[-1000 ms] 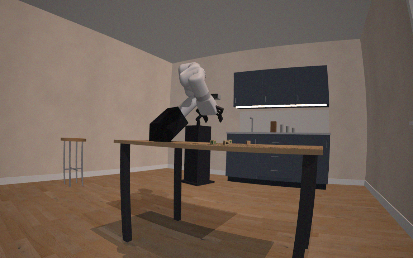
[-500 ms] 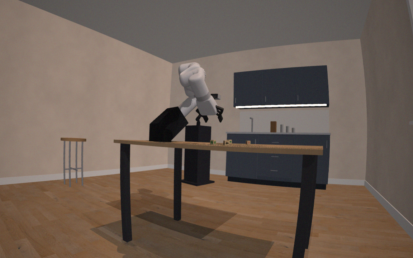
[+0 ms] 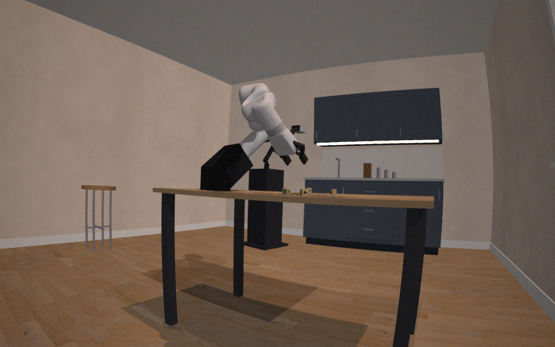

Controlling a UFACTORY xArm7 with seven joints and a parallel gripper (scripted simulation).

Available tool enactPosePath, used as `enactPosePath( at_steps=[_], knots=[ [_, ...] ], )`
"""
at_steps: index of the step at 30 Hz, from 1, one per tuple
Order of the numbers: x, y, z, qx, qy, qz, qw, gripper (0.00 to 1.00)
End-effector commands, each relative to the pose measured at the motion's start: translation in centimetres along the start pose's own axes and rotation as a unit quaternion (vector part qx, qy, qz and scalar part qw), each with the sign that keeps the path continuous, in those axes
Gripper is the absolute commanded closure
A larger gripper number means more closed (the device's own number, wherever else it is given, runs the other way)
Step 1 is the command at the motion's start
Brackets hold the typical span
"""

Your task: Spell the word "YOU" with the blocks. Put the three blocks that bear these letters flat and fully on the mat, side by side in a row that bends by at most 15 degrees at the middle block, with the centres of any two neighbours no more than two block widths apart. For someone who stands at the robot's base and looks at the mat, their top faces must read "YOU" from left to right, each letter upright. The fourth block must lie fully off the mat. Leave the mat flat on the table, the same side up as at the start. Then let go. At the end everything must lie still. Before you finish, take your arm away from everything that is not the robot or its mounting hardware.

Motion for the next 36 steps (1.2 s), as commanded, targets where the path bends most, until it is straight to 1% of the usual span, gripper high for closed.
enactPosePath(
  at_steps=[1, 3, 8, 15, 19, 36],
  knots=[
    [-0.1, 1.3, 0.2, 0.055, -0.011, -0.042, 0.998, 0.0],
    [-0.1, 1.6, 0.2, 0.067, -0.01, -0.054, 0.996, 0.0],
    [0.0, 2.5, 0.4, 0.111, -0.009, -0.1, 0.989, 0.0],
    [0.4, 3.5, 0.8, 0.167, -0.003, -0.167, 0.972, 0.0],
    [0.4, 3.6, 0.9, 0.174, -0.002, -0.174, 0.969, 0.0],
    [0.4, 3.6, 0.9, 0.174, -0.002, -0.174, 0.969, 0.0]
  ],
)
Point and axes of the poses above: the point where the finger pads meet when closed, its own z axis back along the fingers, its own y axis across the jaws, x = y × z, the point moved 6 cm from there along z, back along the fingers, and after that the axes turned 1 degree about z, right-handed, at the moved point
